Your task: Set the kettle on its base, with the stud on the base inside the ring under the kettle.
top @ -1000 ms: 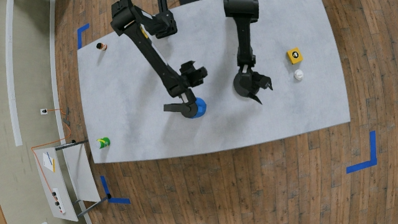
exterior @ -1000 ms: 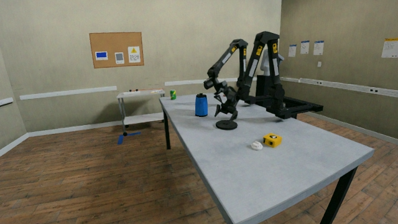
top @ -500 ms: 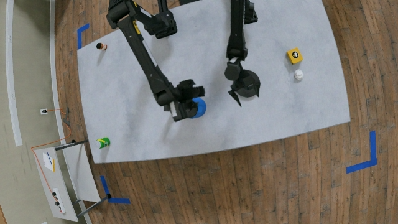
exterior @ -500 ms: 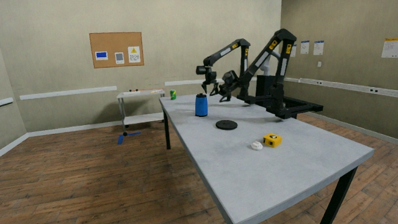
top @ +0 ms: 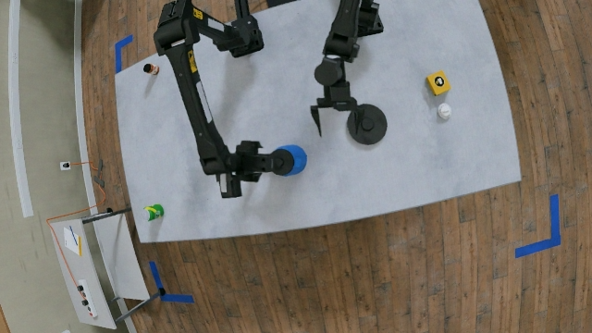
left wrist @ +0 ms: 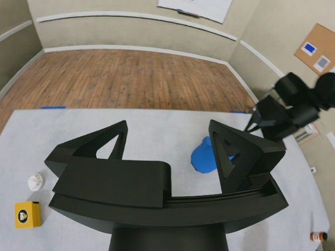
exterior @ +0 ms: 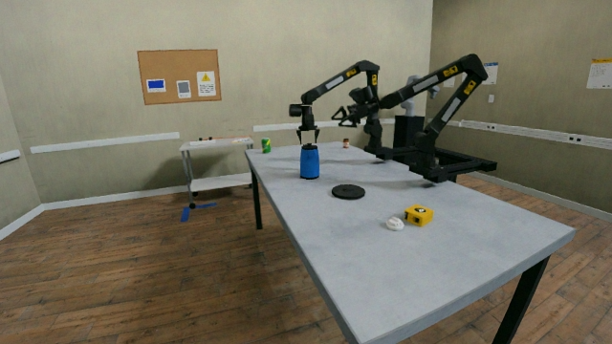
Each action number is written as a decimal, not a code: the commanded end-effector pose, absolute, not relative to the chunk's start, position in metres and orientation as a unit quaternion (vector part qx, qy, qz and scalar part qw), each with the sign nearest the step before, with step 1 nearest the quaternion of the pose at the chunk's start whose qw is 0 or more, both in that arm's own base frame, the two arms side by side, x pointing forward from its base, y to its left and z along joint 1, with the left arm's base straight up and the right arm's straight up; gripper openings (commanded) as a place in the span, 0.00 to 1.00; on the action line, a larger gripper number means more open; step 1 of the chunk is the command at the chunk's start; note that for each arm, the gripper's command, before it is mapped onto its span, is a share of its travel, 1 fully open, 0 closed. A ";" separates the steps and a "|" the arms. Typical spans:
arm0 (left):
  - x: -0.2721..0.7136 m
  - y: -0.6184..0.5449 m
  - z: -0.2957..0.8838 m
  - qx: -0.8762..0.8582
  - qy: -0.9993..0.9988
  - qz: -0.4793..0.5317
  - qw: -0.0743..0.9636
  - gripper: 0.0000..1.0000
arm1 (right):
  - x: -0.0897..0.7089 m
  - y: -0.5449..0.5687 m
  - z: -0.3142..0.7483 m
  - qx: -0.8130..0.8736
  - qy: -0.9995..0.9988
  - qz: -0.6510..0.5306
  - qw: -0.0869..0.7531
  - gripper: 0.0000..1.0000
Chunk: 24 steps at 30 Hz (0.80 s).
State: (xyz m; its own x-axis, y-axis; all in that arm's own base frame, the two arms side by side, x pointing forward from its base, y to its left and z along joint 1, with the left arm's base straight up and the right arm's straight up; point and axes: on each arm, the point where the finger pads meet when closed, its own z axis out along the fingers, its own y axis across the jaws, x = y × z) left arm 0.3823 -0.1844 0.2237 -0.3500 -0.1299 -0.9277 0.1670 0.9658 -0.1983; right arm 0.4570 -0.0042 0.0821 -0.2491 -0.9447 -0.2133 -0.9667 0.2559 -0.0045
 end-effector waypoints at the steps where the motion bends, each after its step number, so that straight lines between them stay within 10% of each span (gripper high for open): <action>1: 0.333 -0.207 0.290 0.106 0.792 -0.157 0.580 1.00 | 0.466 -0.013 0.086 -0.608 0.786 0.064 0.090 0.85; 24: 0.180 -0.206 0.345 0.317 0.694 -0.257 0.594 1.00 | 0.467 0.002 0.059 -0.610 0.784 0.064 0.089 0.85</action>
State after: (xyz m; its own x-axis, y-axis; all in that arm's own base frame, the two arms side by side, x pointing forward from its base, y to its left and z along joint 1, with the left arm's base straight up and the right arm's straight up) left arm 0.2078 -0.2108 0.3317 -0.1350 0.0971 -0.9861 0.7009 0.7128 -0.0258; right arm 0.4578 0.0007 0.0680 -0.2331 -0.9486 -0.2140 -0.9713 0.2379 0.0031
